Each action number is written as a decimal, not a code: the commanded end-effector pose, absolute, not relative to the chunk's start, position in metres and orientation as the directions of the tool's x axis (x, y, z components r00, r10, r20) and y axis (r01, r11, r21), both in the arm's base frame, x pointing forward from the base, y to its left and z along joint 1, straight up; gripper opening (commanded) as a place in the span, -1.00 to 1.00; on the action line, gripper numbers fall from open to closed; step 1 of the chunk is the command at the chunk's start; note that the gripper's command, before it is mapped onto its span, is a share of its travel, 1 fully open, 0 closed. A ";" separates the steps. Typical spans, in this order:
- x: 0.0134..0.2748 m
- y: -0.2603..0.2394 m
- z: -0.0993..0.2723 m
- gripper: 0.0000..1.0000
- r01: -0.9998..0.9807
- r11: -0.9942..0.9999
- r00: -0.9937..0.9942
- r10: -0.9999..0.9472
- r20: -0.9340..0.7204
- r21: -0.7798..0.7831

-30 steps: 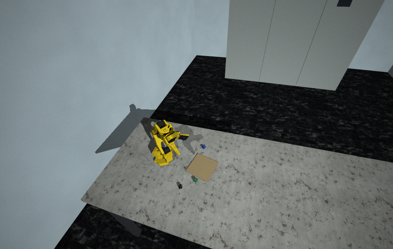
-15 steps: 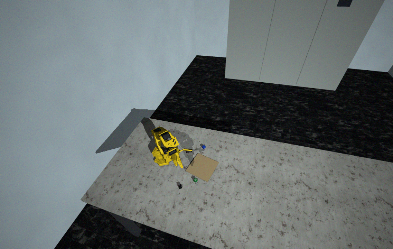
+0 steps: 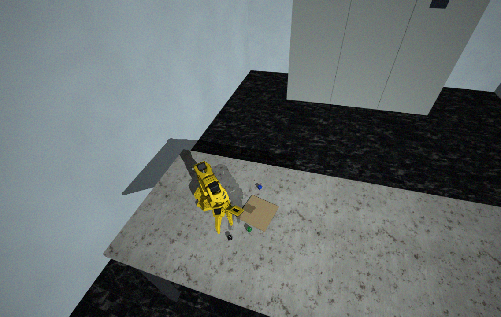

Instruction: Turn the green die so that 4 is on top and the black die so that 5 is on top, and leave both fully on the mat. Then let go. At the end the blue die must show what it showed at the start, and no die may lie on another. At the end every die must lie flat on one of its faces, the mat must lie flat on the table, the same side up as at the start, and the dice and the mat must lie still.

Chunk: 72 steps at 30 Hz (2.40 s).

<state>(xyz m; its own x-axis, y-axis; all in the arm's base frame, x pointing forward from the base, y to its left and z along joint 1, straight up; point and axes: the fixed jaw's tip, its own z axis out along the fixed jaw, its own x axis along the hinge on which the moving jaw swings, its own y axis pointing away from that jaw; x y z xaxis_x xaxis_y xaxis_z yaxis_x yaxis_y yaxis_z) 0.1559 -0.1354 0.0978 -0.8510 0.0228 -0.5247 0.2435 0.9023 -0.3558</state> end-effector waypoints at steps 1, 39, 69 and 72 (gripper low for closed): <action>0.156 -0.138 0.093 -0.18 0.331 0.889 -0.817 0.101 -0.568 -0.317; 0.132 -0.130 0.037 -0.49 0.707 0.707 -0.607 0.591 -0.531 -0.021; 0.132 -0.130 0.037 -0.49 0.707 0.707 -0.607 0.591 -0.531 -0.021; 0.132 -0.130 0.037 -0.49 0.707 0.707 -0.607 0.591 -0.531 -0.021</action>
